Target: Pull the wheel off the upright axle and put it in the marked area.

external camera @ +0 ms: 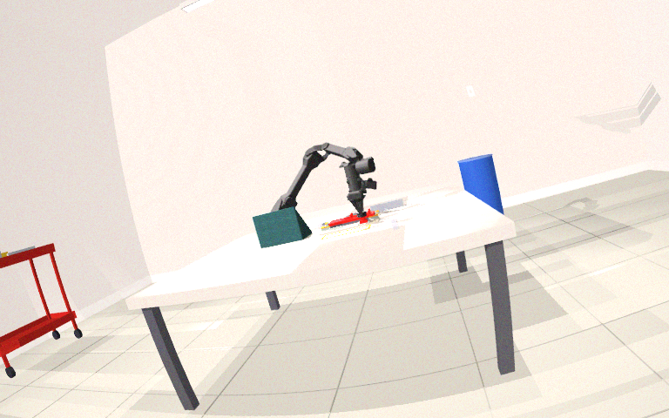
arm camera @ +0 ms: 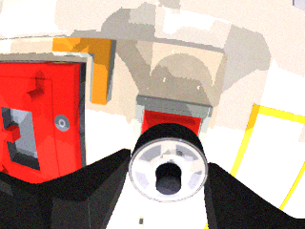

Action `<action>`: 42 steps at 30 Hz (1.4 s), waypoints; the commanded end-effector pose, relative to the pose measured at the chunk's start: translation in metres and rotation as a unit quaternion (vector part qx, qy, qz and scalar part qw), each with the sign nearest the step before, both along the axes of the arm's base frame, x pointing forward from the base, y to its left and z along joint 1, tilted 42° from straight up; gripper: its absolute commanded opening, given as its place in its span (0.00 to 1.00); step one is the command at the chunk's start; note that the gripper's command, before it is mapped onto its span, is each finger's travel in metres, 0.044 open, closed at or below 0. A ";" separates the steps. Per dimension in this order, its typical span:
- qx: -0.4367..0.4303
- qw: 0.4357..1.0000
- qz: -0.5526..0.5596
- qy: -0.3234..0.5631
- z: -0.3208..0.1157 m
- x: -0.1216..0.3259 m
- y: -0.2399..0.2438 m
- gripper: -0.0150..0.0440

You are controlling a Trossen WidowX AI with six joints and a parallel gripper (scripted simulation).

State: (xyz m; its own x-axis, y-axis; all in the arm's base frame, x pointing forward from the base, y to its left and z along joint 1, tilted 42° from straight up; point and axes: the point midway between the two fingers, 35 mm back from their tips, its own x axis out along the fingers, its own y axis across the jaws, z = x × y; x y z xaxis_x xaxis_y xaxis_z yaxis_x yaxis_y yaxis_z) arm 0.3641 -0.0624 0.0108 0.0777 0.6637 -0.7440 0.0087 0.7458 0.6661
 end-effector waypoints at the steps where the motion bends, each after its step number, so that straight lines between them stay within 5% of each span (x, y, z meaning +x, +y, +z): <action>1: -0.002 1.000 -0.003 -0.002 0.004 0.000 -0.005 0.25; 42: -0.001 1.000 -0.004 -0.001 0.014 -0.001 -0.014 0.25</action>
State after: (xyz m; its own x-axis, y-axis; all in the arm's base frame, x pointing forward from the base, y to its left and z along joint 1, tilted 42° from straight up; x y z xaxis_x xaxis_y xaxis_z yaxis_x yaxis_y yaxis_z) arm 0.3621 -0.0720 0.0214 0.0761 0.6646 -0.7433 0.0137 0.7447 0.6672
